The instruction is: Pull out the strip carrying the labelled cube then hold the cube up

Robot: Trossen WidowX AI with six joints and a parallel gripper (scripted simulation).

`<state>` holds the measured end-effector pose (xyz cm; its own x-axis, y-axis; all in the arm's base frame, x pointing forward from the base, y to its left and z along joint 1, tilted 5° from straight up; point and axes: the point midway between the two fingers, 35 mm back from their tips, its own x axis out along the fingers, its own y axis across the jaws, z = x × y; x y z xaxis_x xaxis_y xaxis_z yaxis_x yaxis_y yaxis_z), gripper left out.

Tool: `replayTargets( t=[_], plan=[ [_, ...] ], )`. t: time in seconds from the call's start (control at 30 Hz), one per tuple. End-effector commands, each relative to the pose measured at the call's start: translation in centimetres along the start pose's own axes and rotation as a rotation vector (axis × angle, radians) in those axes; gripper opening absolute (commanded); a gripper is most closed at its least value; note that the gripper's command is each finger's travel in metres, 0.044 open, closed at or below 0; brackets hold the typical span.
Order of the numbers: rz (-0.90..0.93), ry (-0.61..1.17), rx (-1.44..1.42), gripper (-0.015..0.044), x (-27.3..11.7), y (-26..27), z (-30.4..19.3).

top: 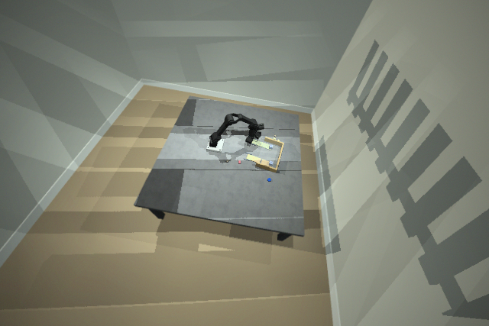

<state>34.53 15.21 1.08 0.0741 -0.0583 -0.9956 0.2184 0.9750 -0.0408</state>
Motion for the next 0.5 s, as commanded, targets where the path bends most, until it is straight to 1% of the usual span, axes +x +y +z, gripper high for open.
replayTargets(
  t=[0.0,0.47],
  plan=[
    [-0.007,0.02,-0.002,0.0,0.4,-0.1,-1.1],
    [-0.007,0.021,-0.002,0.0,0.5,-0.2,-3.2]
  ],
)
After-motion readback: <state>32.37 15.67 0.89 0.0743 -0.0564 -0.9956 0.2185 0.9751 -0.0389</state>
